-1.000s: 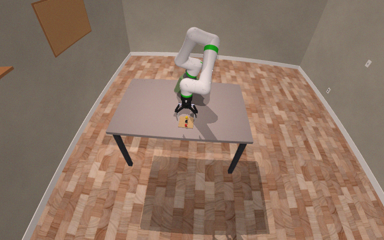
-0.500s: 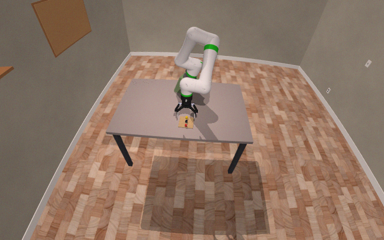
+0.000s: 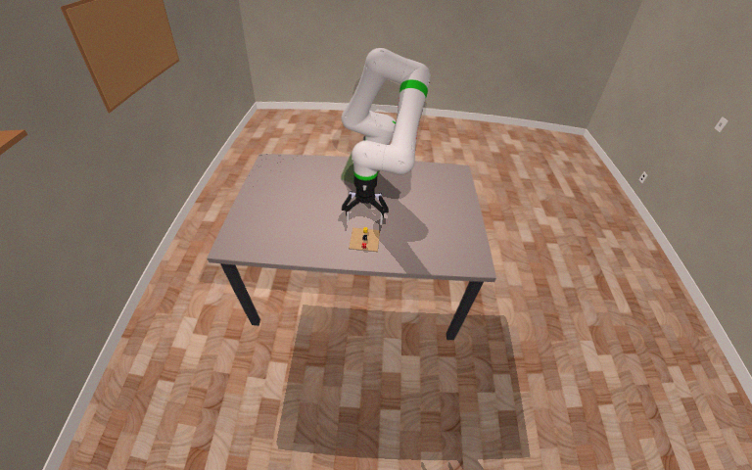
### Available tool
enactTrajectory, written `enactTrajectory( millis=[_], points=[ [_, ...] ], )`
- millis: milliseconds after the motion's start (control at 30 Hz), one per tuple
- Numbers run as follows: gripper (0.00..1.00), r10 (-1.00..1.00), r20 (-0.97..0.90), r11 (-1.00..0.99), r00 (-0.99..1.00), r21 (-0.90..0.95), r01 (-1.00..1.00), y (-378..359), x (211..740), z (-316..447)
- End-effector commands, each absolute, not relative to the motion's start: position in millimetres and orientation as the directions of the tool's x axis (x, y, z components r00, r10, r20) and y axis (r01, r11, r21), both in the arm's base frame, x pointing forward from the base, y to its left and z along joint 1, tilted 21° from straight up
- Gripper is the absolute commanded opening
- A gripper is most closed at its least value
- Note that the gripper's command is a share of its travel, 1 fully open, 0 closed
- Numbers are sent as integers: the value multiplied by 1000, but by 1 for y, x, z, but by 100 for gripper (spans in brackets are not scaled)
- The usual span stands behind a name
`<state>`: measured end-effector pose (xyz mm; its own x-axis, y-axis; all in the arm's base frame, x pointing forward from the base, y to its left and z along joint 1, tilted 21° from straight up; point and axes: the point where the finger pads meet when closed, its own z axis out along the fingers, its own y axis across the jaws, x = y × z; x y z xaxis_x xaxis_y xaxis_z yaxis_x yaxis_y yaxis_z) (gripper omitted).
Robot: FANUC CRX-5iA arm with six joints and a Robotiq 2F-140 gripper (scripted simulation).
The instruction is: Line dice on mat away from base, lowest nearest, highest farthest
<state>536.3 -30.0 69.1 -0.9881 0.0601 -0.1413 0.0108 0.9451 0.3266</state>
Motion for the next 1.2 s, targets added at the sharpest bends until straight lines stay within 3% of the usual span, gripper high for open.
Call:
enactTrajectory(
  millis=[0,1167],
  points=[
    [100,60,-141,945,-988,327,11,-33,535,78],
    [100,60,-141,945,-988,327,11,-35,534,84]
  ],
)
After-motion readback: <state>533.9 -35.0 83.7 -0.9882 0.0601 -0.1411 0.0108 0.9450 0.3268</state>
